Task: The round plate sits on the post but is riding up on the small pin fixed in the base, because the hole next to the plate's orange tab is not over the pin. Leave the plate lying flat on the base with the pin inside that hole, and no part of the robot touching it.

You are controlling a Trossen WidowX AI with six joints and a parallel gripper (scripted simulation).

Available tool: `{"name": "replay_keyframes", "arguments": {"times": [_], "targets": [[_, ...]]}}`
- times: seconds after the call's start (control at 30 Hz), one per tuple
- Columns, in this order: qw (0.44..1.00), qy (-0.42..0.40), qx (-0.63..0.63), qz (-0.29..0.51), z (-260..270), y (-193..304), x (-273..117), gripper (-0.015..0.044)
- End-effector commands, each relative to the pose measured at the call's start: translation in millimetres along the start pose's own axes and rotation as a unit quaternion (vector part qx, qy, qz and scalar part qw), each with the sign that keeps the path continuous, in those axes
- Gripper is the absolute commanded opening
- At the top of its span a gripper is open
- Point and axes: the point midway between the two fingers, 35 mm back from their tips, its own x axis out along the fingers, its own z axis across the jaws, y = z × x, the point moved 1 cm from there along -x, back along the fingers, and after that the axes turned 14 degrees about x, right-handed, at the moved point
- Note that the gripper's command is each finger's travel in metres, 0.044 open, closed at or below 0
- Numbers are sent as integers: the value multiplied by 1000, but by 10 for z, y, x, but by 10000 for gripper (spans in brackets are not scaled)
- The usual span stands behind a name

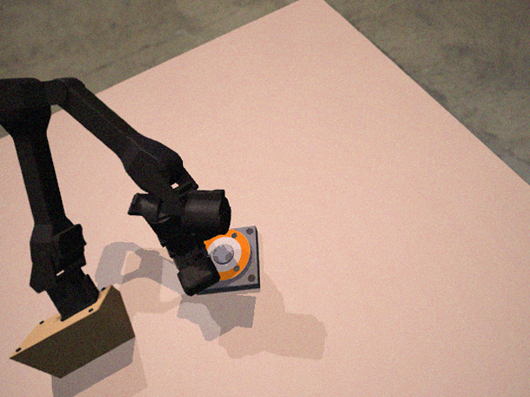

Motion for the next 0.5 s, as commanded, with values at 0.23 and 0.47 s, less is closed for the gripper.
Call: {"name": "replay_keyframes", "arguments": {"times": [0.23,0.47], "targets": [[1000,-4,0,0,190,-14,-3,0],[1000,-4,-1,0,296,-52,-8,0]]}}
